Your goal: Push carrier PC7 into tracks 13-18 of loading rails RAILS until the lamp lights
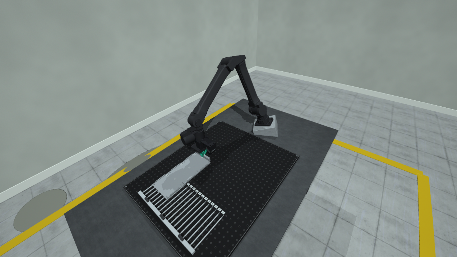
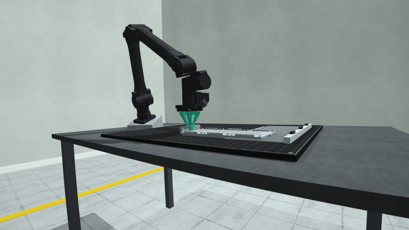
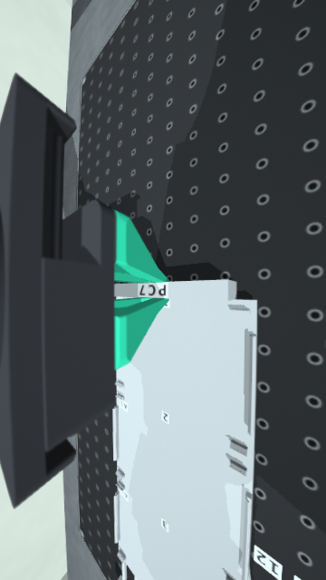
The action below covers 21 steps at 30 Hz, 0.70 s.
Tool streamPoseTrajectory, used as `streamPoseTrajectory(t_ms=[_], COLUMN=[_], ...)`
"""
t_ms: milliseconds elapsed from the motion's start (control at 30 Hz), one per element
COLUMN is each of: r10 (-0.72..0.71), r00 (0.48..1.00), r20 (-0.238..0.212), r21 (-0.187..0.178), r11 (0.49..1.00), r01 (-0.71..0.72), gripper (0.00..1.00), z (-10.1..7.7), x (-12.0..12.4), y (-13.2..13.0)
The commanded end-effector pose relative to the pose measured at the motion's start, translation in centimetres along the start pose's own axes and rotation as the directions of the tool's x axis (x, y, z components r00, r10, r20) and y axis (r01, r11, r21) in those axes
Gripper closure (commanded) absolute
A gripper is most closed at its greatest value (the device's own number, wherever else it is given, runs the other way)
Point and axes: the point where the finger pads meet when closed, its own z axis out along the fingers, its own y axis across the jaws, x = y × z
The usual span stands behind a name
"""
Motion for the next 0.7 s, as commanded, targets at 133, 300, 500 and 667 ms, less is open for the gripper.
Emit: streamPoseTrajectory(t_ms=[133, 300, 500, 667], r10=[0.006, 0.008, 0.006, 0.006], r00=[1.000, 1.000, 1.000, 1.000], r20=[-0.003, -0.004, -0.003, -0.003], r21=[0.046, 0.048, 0.045, 0.045], r11=[0.999, 0.999, 0.999, 0.999], r01=[-0.006, -0.007, -0.006, -0.005], gripper=[1.00, 1.00, 1.00, 1.00], z=[-1.3, -1.3, -1.4, -1.4], x=[-0.1, 0.1, -0.1, -0.1], y=[-3.6, -3.9, -4.5, -5.0])
